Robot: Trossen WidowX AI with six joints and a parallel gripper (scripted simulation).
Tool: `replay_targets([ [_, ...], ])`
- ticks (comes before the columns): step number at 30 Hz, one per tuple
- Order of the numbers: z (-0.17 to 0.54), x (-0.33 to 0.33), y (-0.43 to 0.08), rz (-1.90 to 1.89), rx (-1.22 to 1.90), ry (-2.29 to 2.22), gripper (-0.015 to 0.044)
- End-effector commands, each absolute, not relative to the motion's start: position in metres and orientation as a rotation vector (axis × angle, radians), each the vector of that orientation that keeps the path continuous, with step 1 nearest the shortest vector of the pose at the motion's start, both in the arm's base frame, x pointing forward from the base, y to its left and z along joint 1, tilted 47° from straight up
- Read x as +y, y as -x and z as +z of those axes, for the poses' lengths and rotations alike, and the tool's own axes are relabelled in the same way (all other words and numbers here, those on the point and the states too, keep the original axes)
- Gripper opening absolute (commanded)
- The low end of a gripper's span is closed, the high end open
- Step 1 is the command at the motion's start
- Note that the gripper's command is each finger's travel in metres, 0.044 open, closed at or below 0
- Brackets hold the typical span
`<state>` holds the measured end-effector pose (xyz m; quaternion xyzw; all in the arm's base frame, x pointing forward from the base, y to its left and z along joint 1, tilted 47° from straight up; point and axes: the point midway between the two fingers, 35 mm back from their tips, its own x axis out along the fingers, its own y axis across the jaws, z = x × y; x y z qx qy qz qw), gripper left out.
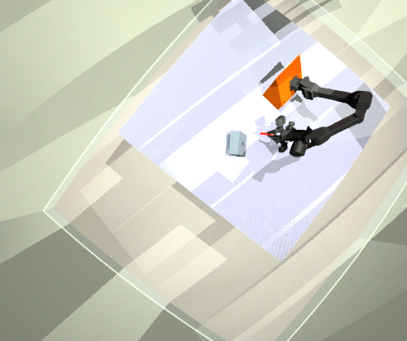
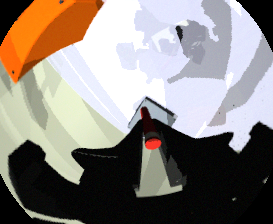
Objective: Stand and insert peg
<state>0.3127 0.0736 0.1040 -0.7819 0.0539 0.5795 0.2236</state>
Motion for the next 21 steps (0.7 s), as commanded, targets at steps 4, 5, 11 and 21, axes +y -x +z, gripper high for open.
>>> replay_targets([
  [4, 0.113, 0.077, -0.329, 1.506, 0.201, 2.207, 0.0],
  [5, 0.114, 0.078, -0.331, 1.494, 0.208, 2.213, 0.0],
  [11, 0.12, 0.082, -0.342, 1.413, 0.247, 2.247, 0.0],
  [21, 0.124, 0.087, -0.354, 1.338, 0.277, 2.271, 0.0],
])
